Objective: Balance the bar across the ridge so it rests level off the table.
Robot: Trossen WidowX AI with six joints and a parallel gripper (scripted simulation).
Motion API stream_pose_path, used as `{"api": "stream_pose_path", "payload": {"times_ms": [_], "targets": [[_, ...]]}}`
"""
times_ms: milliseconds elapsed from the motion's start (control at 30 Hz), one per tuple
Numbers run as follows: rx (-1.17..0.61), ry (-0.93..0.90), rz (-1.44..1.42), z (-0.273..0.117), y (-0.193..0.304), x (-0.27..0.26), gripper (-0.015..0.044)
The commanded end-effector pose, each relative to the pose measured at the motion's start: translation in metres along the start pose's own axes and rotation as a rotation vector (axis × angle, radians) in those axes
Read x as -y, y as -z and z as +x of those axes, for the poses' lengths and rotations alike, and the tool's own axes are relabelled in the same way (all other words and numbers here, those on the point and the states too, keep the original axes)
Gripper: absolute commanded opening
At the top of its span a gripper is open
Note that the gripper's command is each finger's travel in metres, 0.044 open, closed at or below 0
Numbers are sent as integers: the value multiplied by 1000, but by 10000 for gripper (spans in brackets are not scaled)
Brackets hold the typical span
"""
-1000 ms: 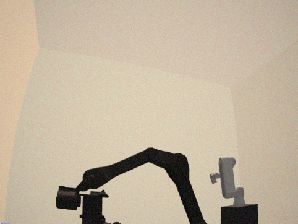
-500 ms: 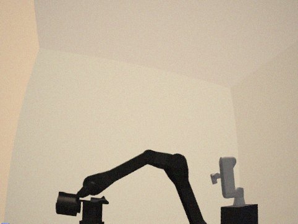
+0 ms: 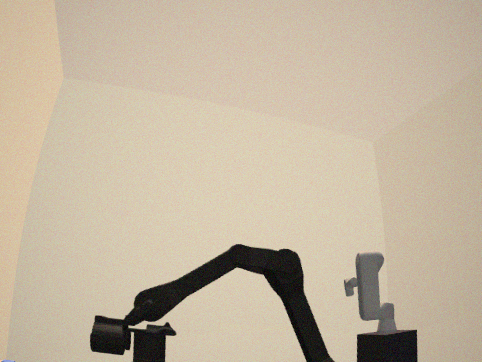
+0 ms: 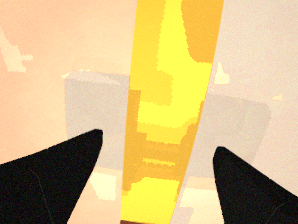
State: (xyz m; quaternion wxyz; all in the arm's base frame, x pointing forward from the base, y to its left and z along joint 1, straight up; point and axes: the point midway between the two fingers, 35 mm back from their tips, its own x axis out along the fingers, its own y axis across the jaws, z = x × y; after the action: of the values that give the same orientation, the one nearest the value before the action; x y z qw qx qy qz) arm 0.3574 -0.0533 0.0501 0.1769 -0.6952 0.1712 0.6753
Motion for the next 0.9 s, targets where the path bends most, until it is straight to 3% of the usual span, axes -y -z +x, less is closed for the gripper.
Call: {"api": "stream_pose_path", "payload": {"times_ms": [0,200,467,600,867], "targets": [[-3,-5,-3,0,0,-1,315],[0,0,0,0,0,0,157],[0,0,0,0,0,0,104],[0,0,0,-6,1,0,0],[-1,-1,-1,-26,3,1,0]]}}
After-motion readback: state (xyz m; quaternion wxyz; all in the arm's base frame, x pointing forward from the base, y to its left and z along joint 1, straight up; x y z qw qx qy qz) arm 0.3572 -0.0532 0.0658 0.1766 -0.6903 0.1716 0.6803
